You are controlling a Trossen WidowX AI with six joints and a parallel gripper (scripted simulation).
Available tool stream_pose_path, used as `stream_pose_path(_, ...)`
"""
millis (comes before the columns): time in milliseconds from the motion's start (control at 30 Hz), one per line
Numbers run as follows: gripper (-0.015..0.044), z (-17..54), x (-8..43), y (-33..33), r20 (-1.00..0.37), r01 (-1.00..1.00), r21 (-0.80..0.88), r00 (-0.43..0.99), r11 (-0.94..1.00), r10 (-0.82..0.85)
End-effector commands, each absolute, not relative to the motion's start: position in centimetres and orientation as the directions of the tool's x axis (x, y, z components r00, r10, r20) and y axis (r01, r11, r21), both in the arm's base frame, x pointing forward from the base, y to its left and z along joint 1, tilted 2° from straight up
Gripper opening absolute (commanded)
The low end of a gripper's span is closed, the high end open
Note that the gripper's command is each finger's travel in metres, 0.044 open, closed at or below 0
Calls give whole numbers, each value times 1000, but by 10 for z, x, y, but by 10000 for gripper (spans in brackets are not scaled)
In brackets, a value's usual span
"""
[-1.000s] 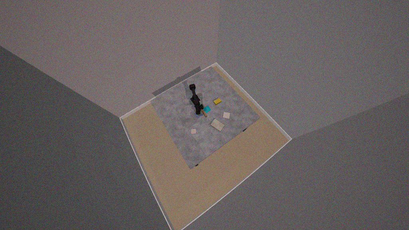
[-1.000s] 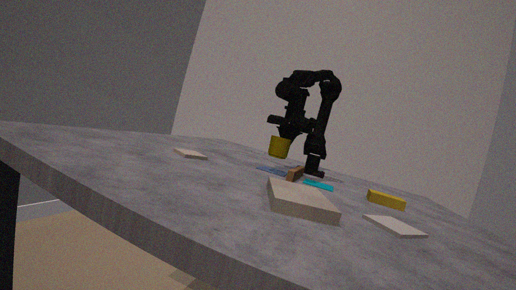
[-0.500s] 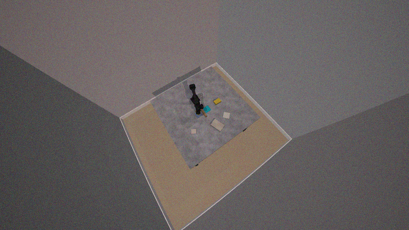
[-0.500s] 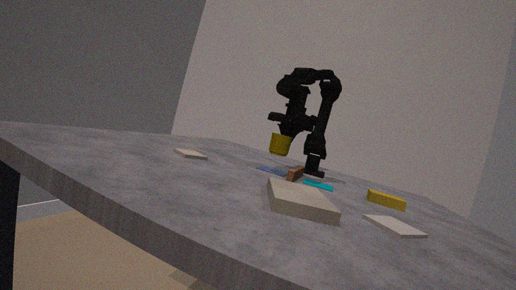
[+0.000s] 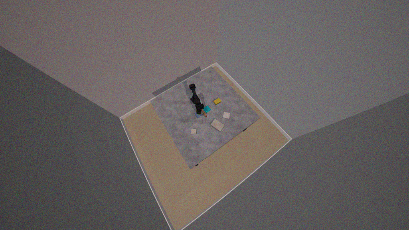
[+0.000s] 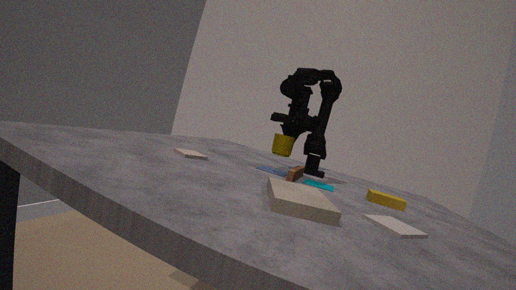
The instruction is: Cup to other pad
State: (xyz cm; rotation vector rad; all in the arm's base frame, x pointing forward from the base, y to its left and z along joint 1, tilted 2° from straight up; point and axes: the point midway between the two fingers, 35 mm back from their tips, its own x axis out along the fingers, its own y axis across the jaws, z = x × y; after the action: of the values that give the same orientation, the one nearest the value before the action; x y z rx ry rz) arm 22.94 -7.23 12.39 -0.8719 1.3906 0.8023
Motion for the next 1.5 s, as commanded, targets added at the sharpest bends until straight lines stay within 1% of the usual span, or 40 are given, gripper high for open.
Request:
stream_pose_path(0,0,124,229,-66,-999,-879,-41,29,476,-32)
stream_pose_path(1467,0,124,229,8,-999,-878,-37,28,478,-26)
